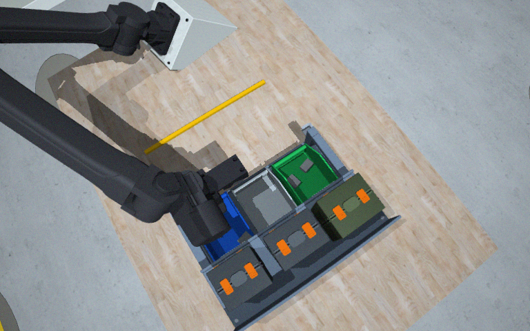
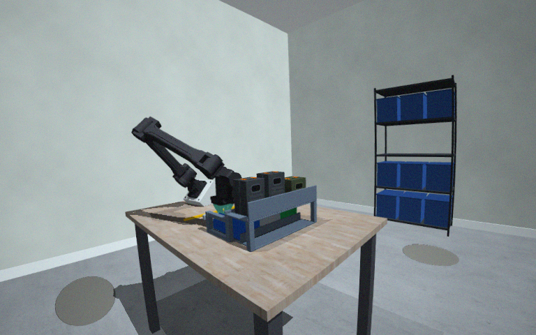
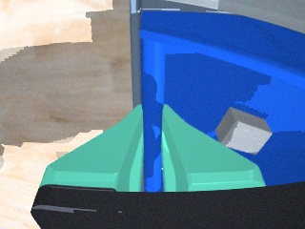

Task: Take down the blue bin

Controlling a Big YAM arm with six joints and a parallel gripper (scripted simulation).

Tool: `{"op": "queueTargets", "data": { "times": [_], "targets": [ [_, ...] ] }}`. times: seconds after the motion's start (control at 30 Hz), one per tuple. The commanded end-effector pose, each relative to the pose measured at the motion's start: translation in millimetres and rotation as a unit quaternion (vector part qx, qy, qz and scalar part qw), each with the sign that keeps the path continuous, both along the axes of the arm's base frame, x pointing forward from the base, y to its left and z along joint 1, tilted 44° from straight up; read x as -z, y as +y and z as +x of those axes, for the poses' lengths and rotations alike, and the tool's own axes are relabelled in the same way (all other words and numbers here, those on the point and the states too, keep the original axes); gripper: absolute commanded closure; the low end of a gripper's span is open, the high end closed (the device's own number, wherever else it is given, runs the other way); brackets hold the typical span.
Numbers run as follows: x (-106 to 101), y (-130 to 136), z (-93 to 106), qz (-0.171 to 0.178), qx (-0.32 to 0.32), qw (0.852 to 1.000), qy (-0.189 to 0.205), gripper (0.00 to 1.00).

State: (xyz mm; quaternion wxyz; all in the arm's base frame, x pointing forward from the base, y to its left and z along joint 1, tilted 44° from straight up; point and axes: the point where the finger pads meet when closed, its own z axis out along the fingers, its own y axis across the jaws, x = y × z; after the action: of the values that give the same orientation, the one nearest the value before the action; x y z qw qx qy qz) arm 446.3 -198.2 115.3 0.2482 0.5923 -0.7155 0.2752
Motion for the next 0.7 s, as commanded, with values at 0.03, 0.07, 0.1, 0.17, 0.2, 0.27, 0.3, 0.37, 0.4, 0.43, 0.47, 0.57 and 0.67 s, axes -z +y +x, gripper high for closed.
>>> {"op": "queueTargets", "data": {
  "times": [0.03,0.07,0.1,0.17,0.2,0.27,0.3,0.37,0.4,0.43,0.47,0.57,0.67],
  "targets": [
    [-31.6,14.2,20.4,-0.006,-0.011,0.999,-0.034,1.0],
    [-31.9,14.5,20.4,-0.006,-0.011,0.999,-0.034,1.0],
    [-32.2,14.8,20.4,-0.006,-0.011,0.999,-0.034,1.0],
    [-32.7,15.3,20.4,-0.006,-0.011,0.999,-0.034,1.0],
    [-33.0,15.5,20.4,-0.006,-0.011,0.999,-0.034,1.0],
    [-33.4,15.9,20.4,-0.006,-0.011,0.999,-0.034,1.0],
    [-33.6,16.1,20.4,-0.006,-0.011,0.999,-0.034,1.0],
    [-34.0,16.5,20.4,-0.006,-0.011,0.999,-0.034,1.0],
    [-34.2,16.6,20.4,-0.006,-0.011,0.999,-0.034,1.0],
    [-34.3,16.7,20.4,-0.006,-0.011,0.999,-0.034,1.0],
    [-34.4,16.9,20.4,-0.006,-0.011,0.999,-0.034,1.0],
    [-34.6,17.0,20.4,-0.006,-0.011,0.999,-0.035,1.0],
    [-34.8,17.2,20.3,-0.006,-0.011,0.999,-0.035,1.0]
  ]
}}
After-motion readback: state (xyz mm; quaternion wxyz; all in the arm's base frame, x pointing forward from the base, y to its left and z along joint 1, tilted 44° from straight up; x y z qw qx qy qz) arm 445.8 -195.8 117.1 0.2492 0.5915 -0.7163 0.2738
